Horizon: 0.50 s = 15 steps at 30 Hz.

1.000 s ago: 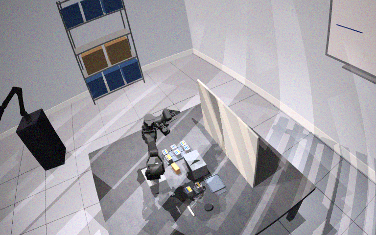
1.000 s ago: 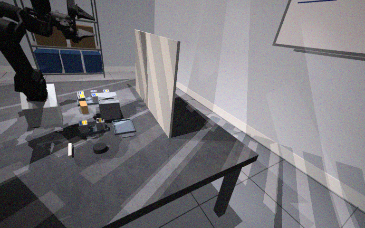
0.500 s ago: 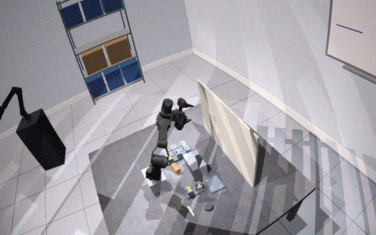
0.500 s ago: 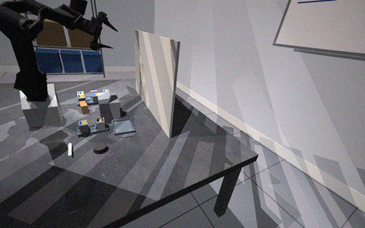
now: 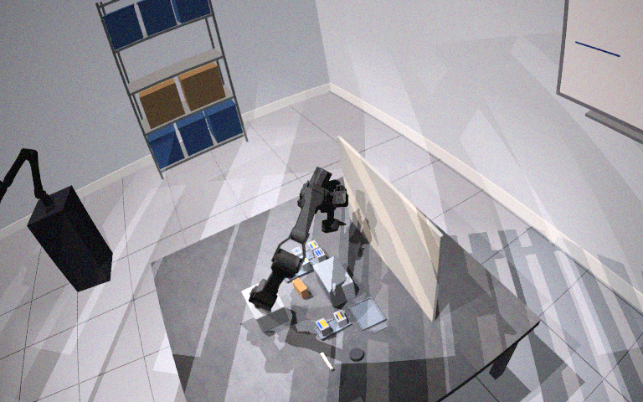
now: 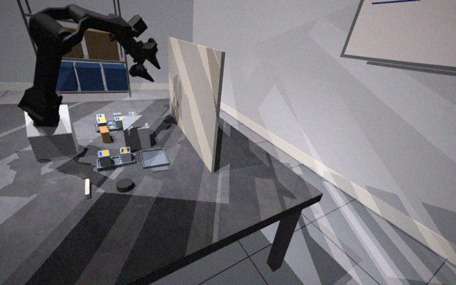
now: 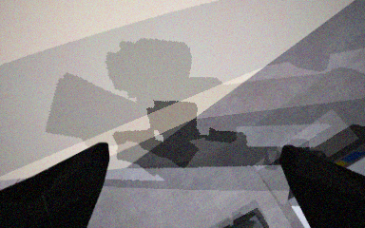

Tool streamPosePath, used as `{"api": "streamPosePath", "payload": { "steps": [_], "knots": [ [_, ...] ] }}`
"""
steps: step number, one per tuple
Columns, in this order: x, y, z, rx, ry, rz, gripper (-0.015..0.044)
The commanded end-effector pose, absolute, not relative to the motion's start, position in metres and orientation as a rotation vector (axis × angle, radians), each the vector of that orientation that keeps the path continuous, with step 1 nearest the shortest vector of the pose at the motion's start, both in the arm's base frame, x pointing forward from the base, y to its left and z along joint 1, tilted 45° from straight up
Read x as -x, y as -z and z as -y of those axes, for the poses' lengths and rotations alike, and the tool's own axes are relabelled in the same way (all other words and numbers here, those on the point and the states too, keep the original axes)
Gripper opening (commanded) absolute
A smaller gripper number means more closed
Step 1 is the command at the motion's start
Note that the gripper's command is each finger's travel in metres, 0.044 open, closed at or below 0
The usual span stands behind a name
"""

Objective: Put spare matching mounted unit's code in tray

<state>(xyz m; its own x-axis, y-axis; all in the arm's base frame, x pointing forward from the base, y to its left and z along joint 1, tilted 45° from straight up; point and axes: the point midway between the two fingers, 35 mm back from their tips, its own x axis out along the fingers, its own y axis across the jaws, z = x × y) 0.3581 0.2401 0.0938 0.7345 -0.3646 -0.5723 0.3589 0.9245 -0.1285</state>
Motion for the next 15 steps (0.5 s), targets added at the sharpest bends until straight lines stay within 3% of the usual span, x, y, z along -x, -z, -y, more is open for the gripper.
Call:
{"api": "streamPosePath", "payload": {
  "steps": [1,7,15],
  "knots": [
    [-0.37,-0.077,-0.167,0.456,0.499,-1.066,0.044],
    [-0.361,-0.083,-0.127,0.659,0.513,-1.352,0.044],
    [-0.361,-0.083,-0.125,0.668,0.513,-1.367,0.044]
  ]
}}
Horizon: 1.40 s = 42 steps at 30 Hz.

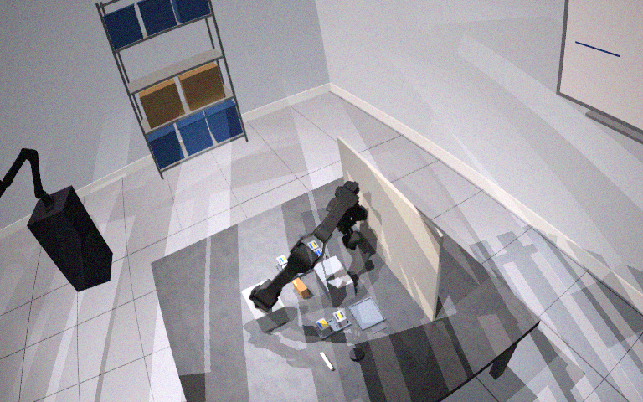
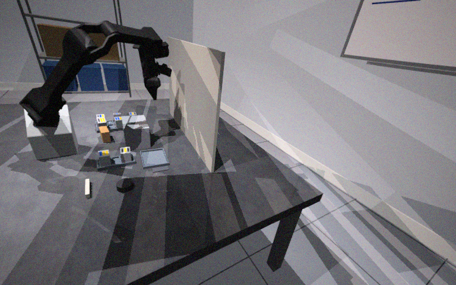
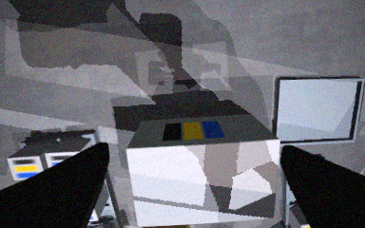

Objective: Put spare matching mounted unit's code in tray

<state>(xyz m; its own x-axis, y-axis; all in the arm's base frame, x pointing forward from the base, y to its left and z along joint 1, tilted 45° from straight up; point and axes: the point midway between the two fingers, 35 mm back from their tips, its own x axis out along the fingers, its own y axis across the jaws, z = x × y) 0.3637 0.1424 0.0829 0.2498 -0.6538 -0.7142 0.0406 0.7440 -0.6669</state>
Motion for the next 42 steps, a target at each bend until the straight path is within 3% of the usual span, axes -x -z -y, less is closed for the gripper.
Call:
{"api": "streamPosePath", "payload": {
  "steps": [1,21,37,42],
  "knots": [
    [-0.361,-0.083,-0.125,0.668,0.513,-1.367,0.044],
    [-0.361,-0.081,-0.127,0.684,0.499,-1.374,0.044],
    [-0.294,0.117,-0.239,1.85,-0.706,-1.589,0.044],
    [-0.289,0.126,-0.241,1.895,-0.762,-1.585,0.044]
  ]
}}
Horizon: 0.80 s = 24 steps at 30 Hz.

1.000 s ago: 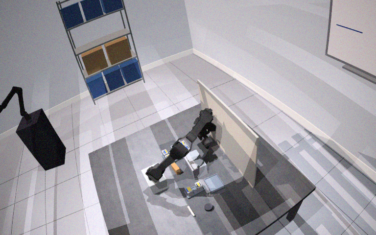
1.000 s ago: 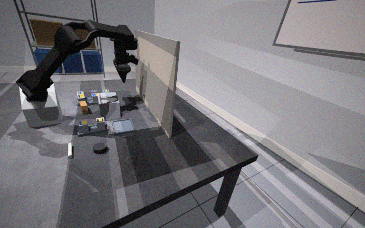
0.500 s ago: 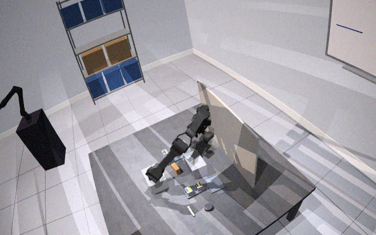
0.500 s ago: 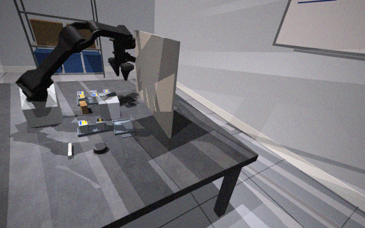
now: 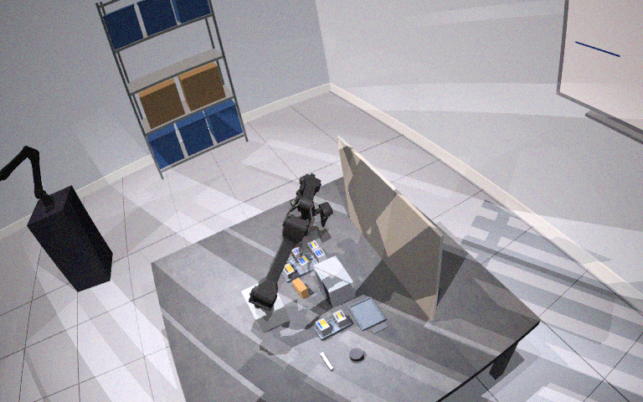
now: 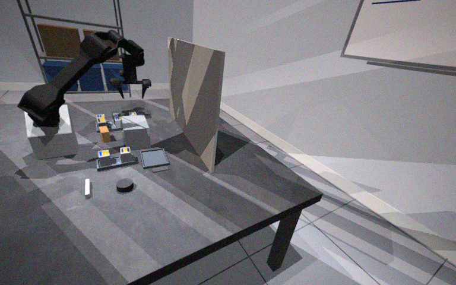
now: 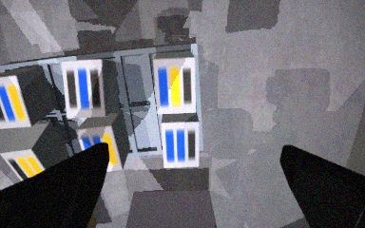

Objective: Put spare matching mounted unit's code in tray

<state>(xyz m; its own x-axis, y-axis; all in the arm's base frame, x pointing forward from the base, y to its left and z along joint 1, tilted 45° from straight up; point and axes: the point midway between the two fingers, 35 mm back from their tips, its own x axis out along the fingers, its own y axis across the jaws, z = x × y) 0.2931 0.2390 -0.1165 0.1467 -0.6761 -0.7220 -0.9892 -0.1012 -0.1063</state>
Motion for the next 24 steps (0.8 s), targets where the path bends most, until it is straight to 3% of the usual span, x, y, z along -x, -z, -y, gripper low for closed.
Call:
{"api": "streamPosePath", "payload": {
  "steps": [1,2,8,24],
  "knots": [
    [-0.289,0.126,-0.241,1.895,-0.762,-1.585,0.044],
    [-0.289,0.126,-0.241,1.895,-0.762,-1.585,0.044],
    [-0.288,0.15,-0.218,1.895,-0.761,-1.585,0.03],
    [-0.29,0.164,-0.205,1.896,-0.76,-1.585,0.03]
  ]
}}
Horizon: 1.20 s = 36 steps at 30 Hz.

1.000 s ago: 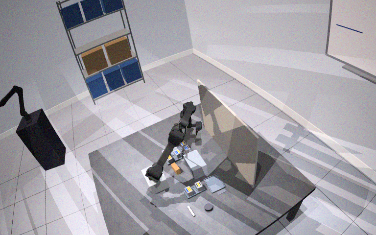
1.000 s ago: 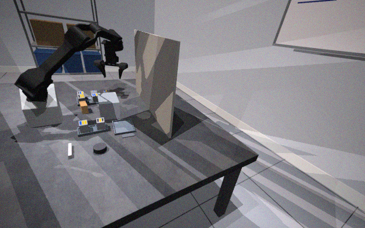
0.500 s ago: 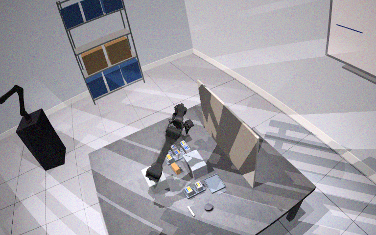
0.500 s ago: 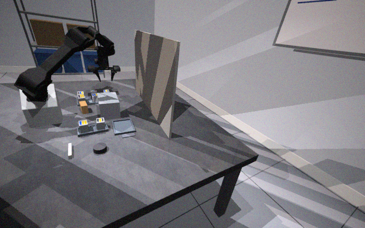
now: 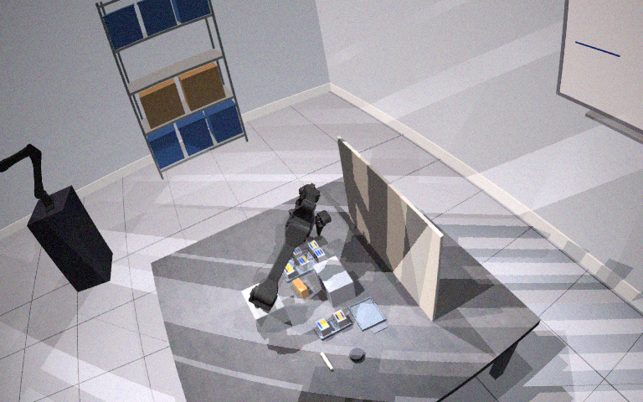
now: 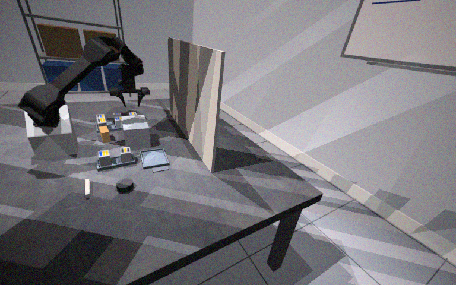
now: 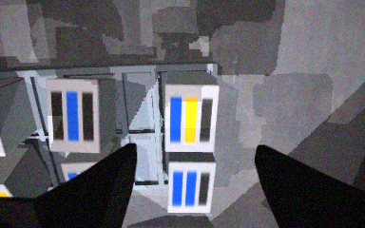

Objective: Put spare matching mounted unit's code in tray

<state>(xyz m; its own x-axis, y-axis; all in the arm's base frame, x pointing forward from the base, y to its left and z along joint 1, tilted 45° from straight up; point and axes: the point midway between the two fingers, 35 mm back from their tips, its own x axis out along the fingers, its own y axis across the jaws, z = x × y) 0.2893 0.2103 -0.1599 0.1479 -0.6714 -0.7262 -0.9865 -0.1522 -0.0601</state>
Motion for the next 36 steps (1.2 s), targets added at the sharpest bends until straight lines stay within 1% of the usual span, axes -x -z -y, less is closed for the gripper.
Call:
{"api": "streamPosePath", "payload": {
  "steps": [1,36],
  "knots": [
    [-0.29,0.165,-0.204,1.896,-0.76,-1.585,0.03],
    [-0.299,0.208,-0.165,1.898,-0.756,-1.586,0.03]
  ]
}}
